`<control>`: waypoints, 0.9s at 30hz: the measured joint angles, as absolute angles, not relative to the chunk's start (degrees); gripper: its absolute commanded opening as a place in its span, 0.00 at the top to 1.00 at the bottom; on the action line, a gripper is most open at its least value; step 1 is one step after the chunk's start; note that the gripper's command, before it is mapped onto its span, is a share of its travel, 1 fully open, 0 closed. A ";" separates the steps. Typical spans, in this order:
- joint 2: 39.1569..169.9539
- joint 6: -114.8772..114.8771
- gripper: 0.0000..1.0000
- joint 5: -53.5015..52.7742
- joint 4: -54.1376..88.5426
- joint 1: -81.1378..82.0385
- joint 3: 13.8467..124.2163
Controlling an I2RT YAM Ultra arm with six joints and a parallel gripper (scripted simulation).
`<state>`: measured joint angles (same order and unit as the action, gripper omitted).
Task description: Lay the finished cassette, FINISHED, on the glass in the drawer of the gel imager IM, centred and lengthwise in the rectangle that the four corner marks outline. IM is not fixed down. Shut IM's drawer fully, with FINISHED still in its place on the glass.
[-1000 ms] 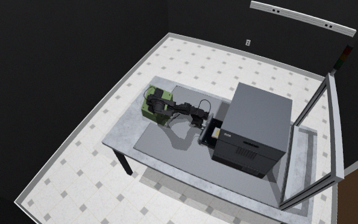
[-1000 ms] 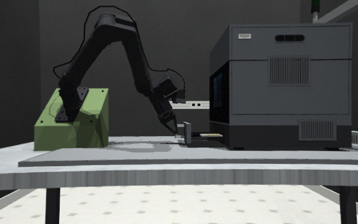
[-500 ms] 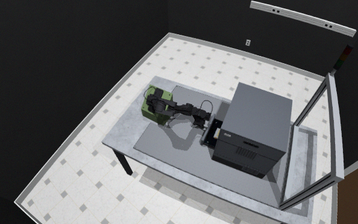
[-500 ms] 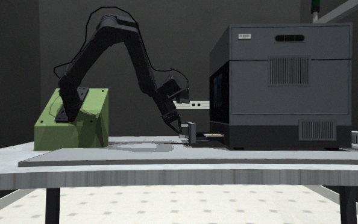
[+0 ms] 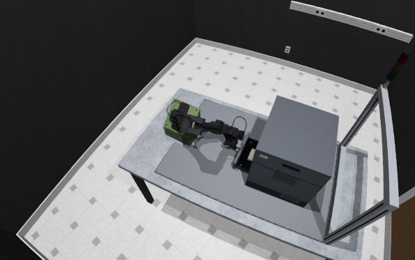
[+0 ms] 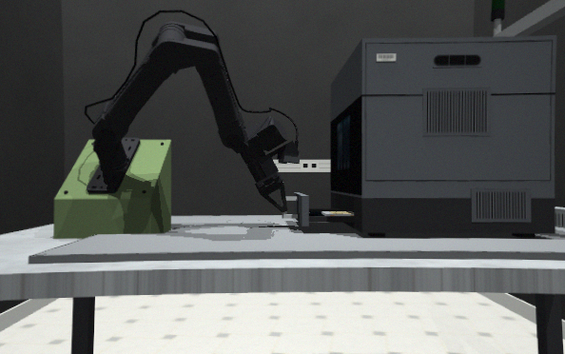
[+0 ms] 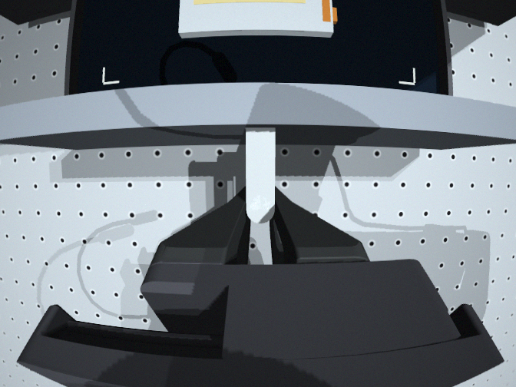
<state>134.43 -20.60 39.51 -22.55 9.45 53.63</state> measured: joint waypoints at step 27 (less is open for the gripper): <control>134.98 -25.06 1.00 37.15 -33.82 8.62 49.10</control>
<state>134.98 -25.06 37.15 -33.82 8.62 49.10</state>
